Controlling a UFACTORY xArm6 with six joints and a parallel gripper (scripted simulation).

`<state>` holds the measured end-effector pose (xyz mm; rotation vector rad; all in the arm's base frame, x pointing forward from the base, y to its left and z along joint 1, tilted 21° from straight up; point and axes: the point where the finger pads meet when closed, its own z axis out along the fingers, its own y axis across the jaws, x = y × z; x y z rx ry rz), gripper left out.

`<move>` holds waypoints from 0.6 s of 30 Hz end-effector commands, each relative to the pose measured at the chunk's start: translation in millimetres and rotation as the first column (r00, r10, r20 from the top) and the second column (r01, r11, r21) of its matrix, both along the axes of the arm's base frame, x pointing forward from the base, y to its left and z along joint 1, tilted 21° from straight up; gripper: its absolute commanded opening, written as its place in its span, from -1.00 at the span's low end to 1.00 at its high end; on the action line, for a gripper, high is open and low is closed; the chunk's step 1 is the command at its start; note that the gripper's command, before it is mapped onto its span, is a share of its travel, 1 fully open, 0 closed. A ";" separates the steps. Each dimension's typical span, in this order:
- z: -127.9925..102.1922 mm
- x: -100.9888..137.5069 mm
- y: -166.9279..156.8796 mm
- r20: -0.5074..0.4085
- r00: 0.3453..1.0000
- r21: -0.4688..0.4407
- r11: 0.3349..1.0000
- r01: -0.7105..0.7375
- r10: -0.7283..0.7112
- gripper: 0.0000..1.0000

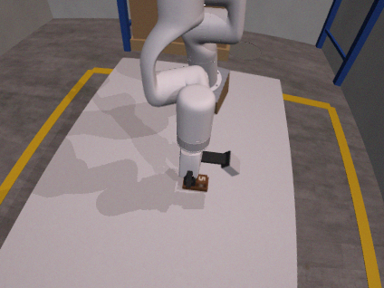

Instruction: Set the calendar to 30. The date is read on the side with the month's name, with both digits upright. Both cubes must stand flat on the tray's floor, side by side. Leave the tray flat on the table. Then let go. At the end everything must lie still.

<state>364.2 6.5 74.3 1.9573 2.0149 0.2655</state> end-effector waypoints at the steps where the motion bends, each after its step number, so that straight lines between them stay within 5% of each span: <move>1: -5.9 3.5 -0.6 0.004 1.000 -0.002 1.000 0.000 0.000 -0.05; 18: -16.1 7.3 -1.6 0.004 1.000 -0.002 1.000 0.000 0.000 -0.05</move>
